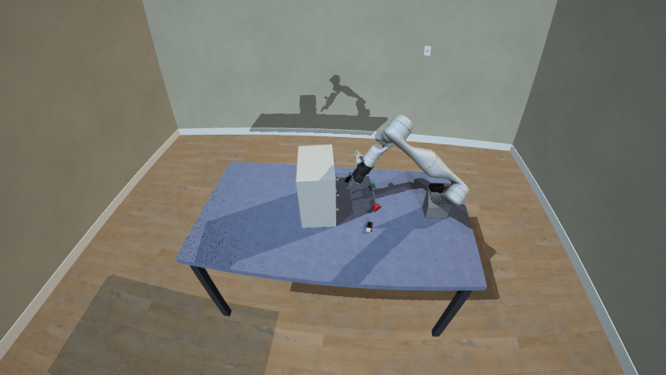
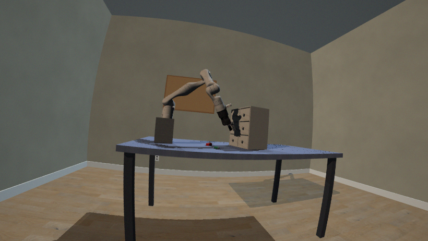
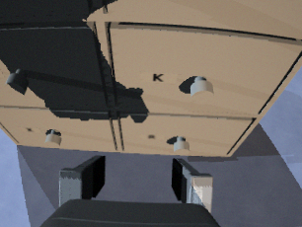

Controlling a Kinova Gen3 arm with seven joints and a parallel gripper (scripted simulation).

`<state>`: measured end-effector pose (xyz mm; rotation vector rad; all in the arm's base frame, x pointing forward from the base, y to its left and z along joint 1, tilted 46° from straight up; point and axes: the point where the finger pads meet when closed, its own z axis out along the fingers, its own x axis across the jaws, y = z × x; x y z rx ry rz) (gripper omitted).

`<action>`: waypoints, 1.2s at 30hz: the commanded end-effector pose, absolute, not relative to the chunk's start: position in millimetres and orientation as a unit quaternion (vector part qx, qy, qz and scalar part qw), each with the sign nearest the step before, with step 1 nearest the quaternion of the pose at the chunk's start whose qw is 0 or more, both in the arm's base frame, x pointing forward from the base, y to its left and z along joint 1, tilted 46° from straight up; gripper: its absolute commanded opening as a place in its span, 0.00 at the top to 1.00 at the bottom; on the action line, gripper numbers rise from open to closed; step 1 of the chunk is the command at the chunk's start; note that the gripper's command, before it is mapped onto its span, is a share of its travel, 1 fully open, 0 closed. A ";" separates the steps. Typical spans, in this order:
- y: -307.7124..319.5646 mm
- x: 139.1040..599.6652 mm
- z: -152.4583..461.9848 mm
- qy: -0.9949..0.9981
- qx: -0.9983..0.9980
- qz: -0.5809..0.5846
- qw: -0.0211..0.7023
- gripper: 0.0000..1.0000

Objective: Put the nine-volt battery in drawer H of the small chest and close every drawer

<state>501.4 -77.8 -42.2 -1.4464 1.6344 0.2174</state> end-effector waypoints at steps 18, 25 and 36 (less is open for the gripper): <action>-69.4 506.3 -55.8 0.668 -0.568 0.061 0.477 0.00; -68.4 508.3 -57.3 0.669 -0.564 0.057 0.480 0.00; -68.4 509.3 -57.8 0.670 -0.562 0.055 0.482 0.00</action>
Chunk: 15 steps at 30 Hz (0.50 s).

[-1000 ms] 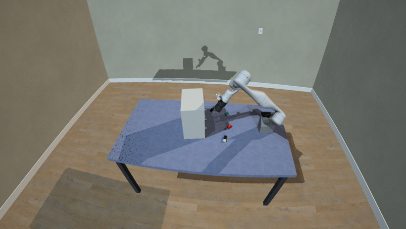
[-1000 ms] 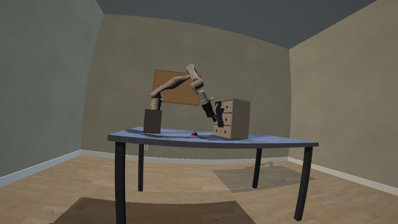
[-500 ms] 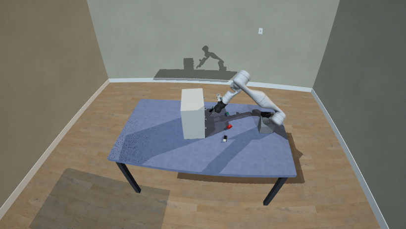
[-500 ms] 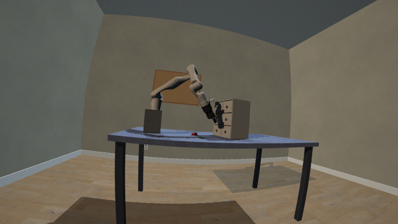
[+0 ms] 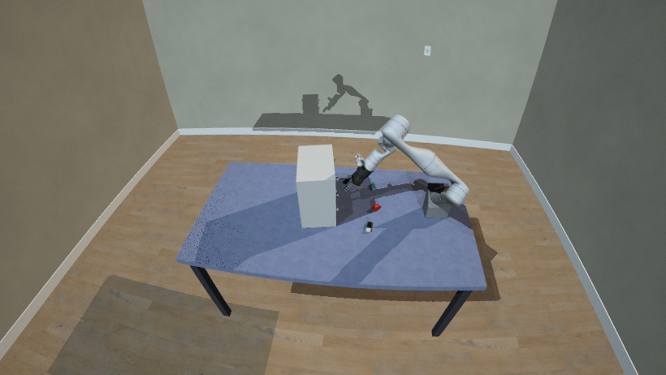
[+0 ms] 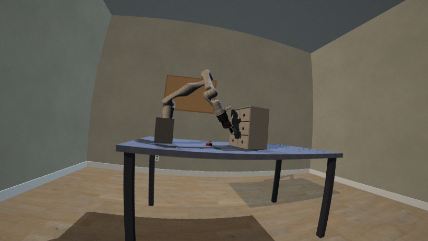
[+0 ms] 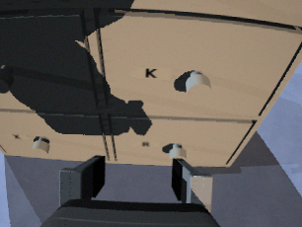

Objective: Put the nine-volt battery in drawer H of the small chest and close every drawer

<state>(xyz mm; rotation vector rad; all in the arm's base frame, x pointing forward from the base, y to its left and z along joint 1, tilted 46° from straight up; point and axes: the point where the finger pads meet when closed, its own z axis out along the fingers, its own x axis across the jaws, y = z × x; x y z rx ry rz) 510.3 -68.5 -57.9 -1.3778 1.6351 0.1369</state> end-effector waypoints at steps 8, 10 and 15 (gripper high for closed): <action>-61.6 508.6 -63.3 0.668 -0.564 0.055 0.482 0.00; -55.8 508.5 -68.7 0.668 -0.564 0.055 0.482 0.00; -42.5 509.5 -82.0 0.668 -0.564 0.055 0.482 0.00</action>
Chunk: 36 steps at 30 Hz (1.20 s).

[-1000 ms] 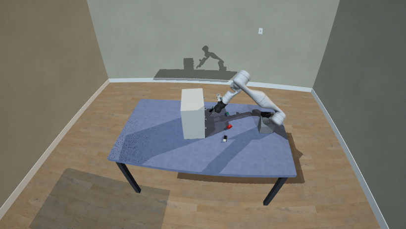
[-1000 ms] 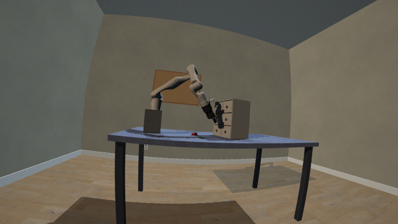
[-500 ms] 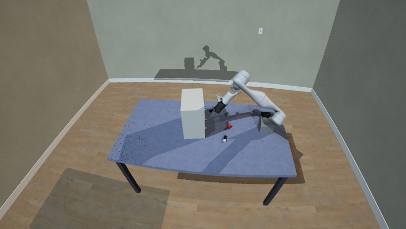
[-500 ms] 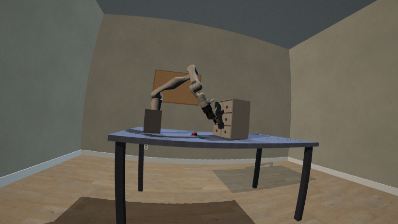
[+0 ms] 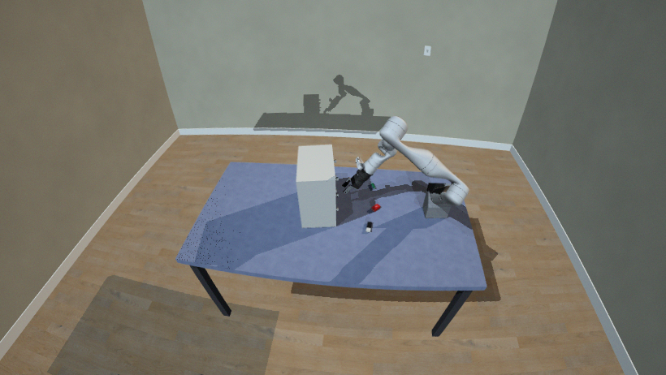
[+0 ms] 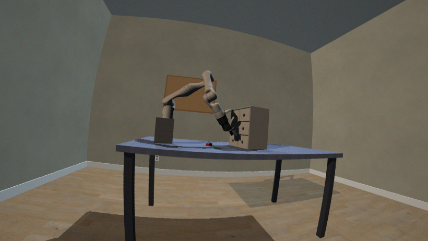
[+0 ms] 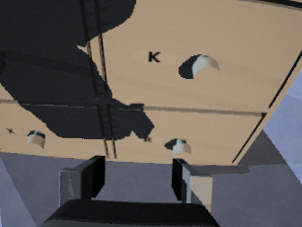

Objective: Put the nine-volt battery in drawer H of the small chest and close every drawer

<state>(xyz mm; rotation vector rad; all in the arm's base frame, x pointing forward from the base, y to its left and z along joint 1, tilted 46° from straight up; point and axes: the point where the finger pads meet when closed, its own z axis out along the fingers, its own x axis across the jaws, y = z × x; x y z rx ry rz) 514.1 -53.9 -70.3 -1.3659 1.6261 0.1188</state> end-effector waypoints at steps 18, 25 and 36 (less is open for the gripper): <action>-28.4 510.6 -96.4 0.668 -0.564 0.054 0.482 0.00; -28.4 510.6 -96.4 0.668 -0.564 0.054 0.482 0.00; -28.4 510.6 -96.4 0.668 -0.564 0.054 0.482 0.00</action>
